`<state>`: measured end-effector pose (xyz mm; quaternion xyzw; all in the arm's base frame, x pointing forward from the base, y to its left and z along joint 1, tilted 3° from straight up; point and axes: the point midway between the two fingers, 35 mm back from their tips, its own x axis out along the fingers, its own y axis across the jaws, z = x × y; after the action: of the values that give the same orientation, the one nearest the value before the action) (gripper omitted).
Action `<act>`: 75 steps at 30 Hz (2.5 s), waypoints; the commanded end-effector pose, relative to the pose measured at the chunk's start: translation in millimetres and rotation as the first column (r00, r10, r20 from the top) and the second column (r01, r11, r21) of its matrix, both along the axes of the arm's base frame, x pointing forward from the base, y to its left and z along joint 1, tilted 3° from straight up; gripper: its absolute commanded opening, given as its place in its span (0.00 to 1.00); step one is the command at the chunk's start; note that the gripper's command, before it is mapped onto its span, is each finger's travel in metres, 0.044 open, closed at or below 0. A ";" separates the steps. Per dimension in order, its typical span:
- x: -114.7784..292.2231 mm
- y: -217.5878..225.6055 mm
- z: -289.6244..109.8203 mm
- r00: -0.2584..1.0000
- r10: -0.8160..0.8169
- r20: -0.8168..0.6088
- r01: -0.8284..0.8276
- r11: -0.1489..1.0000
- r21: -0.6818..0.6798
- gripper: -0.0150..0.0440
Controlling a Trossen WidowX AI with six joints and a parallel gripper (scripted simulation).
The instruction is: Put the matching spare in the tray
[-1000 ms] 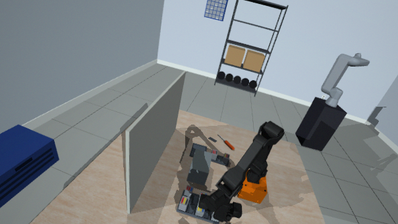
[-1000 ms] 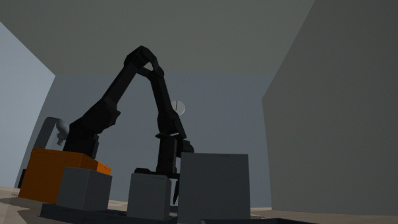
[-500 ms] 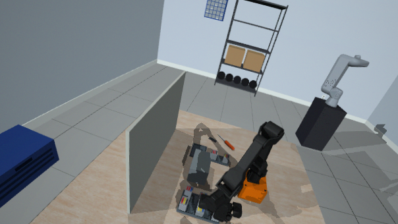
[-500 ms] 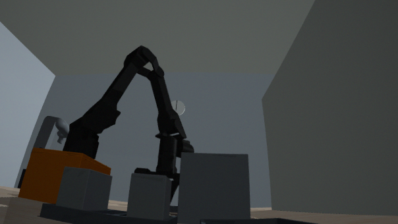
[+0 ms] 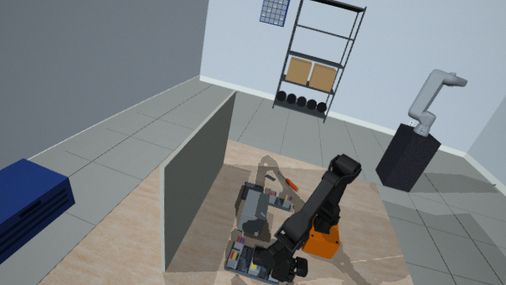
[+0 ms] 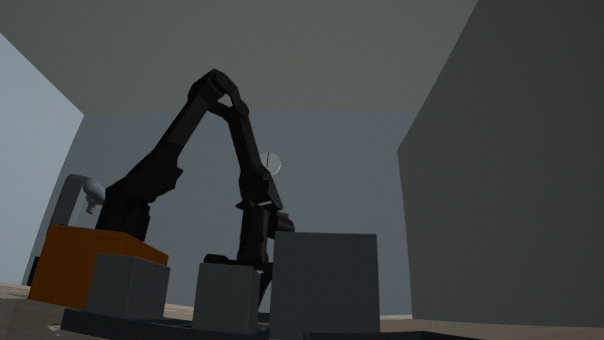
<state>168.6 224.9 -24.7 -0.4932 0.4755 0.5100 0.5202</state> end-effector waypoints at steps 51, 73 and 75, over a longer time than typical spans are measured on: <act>64.1 -48.6 154.1 0.998 -0.037 0.054 0.038 0.999 -0.006 0.25; 140.5 -134.4 152.8 0.997 -0.033 0.065 0.033 0.999 -0.011 0.25; 145.7 -144.5 152.5 0.997 -0.033 0.063 0.034 0.999 -0.014 0.25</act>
<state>306.4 91.0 125.9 -0.5041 0.4731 0.4810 0.5391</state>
